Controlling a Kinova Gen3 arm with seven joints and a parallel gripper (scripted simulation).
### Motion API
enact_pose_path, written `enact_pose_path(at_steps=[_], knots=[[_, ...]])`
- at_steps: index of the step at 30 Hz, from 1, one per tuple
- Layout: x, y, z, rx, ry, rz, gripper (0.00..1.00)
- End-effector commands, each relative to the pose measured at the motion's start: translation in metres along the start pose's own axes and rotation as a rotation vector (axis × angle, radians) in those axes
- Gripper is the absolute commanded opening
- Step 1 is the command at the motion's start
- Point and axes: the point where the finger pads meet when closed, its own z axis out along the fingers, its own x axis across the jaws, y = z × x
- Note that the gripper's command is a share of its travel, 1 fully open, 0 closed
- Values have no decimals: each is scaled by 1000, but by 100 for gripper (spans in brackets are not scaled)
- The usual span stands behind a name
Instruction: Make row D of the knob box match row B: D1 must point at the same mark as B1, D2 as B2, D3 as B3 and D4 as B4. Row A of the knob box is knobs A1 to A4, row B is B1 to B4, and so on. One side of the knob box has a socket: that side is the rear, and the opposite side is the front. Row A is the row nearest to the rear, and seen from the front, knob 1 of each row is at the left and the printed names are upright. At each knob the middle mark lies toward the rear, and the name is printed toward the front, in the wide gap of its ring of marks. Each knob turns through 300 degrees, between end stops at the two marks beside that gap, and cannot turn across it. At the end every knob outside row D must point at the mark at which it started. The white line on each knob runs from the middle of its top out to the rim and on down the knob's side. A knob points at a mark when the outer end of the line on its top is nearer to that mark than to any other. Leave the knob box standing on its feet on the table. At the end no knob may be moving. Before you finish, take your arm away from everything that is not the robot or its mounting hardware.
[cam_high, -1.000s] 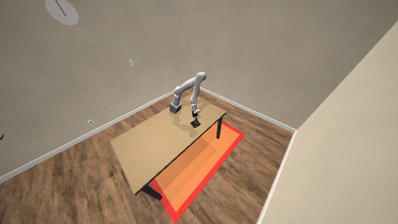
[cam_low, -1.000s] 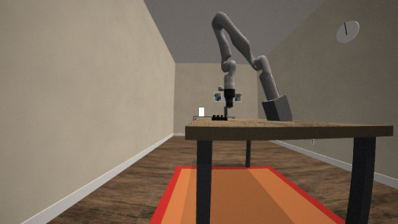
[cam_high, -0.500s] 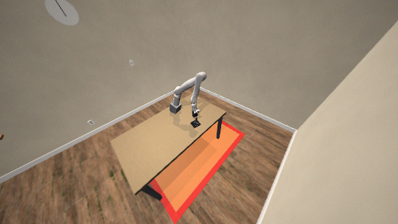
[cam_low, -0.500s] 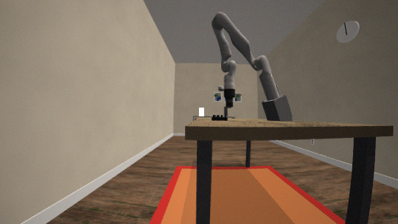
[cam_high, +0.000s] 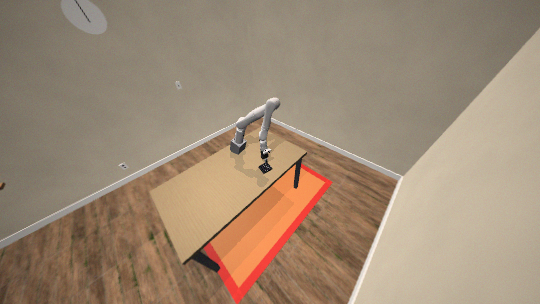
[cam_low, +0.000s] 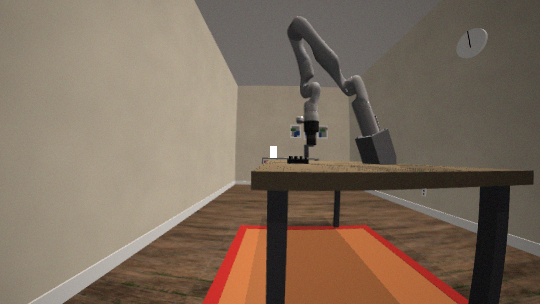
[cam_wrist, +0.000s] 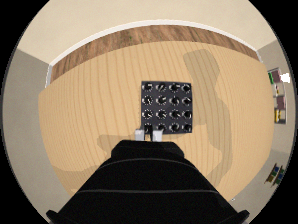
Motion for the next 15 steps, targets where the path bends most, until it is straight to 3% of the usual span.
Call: enact_pose_path(at_steps=[1,15], knots=[[-1,-3,1,7,-3,-1,30],[-1,-3,0,7,-2,-21,30]])
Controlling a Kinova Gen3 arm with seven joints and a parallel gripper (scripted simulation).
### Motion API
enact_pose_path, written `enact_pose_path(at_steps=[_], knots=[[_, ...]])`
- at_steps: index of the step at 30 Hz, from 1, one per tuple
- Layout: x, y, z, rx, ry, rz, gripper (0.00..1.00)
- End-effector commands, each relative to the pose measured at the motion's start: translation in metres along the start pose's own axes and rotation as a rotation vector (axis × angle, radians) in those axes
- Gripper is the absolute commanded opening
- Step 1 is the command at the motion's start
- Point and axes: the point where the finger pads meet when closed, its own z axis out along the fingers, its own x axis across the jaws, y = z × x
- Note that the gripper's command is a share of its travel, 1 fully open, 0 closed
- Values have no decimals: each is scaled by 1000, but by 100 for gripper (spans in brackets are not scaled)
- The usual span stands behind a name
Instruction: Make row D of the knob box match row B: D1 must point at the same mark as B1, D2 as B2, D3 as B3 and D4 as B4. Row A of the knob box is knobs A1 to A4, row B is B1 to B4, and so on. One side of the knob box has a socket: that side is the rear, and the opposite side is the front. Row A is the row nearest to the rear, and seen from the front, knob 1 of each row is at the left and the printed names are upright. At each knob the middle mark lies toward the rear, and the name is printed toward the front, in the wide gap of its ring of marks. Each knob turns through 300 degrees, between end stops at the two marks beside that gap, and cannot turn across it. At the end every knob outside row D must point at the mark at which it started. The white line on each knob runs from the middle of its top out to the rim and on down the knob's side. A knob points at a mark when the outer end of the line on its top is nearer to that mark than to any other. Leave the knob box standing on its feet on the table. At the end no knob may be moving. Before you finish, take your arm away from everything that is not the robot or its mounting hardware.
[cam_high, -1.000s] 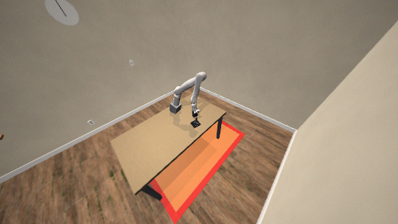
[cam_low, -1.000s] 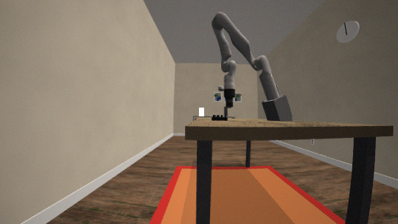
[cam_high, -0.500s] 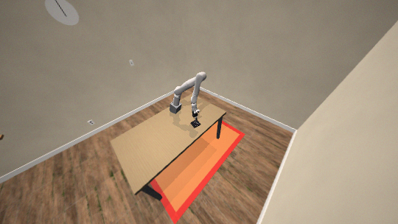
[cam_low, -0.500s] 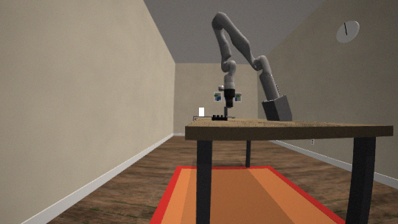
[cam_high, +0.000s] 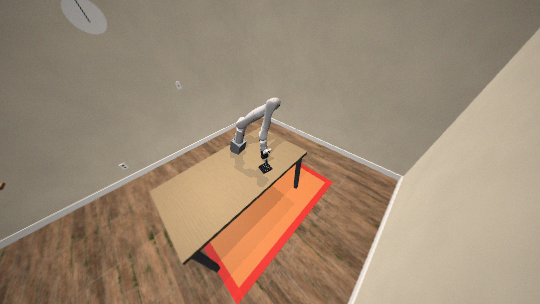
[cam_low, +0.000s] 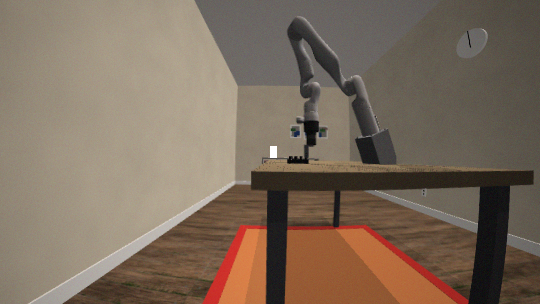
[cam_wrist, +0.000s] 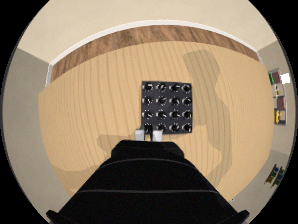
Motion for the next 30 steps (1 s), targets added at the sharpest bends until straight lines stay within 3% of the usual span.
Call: enact_pose_path(at_steps=[1,30], knots=[[-1,-3,0,6,-3,-19,30],[-1,-3,0,7,-2,-224,30]])
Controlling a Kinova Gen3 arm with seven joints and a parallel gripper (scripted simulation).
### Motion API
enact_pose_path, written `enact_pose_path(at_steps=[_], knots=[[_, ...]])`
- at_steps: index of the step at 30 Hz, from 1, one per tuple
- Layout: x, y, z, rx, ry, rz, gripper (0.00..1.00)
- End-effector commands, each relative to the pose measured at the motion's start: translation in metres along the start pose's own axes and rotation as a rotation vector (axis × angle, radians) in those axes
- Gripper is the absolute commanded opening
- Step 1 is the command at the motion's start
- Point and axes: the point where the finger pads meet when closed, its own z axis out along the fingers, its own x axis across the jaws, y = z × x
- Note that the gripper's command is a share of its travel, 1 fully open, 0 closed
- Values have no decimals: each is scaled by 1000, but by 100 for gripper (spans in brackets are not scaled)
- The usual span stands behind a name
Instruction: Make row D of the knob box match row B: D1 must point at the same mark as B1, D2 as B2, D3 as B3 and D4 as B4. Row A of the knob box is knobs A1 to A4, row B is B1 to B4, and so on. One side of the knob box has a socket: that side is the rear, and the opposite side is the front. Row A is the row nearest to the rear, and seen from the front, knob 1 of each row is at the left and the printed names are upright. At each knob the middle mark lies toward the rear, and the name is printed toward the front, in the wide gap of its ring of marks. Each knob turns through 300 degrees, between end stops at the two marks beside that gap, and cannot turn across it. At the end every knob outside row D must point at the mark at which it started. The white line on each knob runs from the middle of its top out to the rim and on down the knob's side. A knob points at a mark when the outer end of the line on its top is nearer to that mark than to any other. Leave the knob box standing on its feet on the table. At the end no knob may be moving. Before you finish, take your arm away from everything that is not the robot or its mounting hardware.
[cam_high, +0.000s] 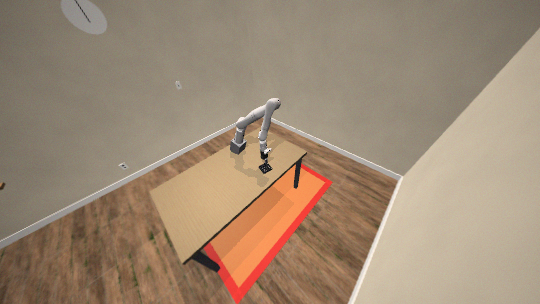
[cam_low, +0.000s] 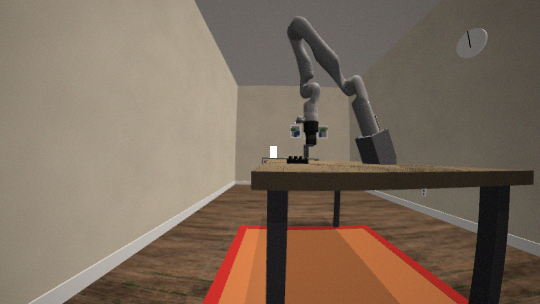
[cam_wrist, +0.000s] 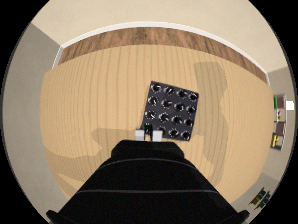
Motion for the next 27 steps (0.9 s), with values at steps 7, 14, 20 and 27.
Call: enact_pose_path(at_steps=[7,14,20,27], knots=[[-1,-1,0,5,-3,-130,30],[-1,-1,0,5,-3,-227,30],[-1,-1,0,5,-3,-314,30],[-1,-1,0,5,-2,-445,30]])
